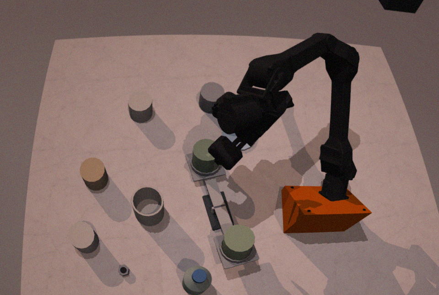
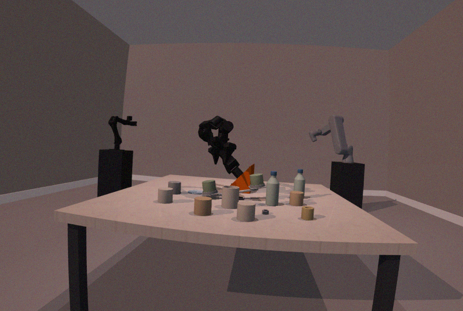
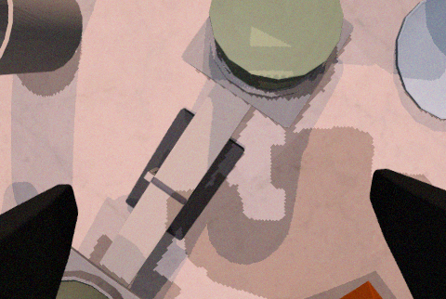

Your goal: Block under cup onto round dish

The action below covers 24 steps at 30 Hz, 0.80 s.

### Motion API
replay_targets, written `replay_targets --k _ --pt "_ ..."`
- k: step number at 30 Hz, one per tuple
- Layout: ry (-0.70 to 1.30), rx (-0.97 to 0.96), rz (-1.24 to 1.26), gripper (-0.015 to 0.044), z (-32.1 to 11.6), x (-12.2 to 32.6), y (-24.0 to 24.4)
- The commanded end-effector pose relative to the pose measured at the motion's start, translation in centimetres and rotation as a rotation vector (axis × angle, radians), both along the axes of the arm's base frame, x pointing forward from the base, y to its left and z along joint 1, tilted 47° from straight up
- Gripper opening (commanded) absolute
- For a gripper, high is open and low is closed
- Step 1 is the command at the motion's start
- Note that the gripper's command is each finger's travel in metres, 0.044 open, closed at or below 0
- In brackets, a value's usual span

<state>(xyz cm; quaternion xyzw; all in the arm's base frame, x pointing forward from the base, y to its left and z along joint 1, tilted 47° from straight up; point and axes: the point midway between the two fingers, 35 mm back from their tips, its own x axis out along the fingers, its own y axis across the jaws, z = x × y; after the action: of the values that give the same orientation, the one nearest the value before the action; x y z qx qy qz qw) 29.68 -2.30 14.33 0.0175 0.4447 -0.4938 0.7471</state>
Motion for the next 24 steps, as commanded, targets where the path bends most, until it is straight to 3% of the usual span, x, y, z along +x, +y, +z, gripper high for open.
replay_targets --k 1,17,24 --pt "-0.033 0.010 -0.102 0.0440 -0.2 0.6 -1.3" --pt "-0.234 -0.002 -0.594 0.0440 -0.9 2.9 -8.3" --pt "-0.242 -0.004 -0.614 0.0440 -1.2 2.9 -8.9"
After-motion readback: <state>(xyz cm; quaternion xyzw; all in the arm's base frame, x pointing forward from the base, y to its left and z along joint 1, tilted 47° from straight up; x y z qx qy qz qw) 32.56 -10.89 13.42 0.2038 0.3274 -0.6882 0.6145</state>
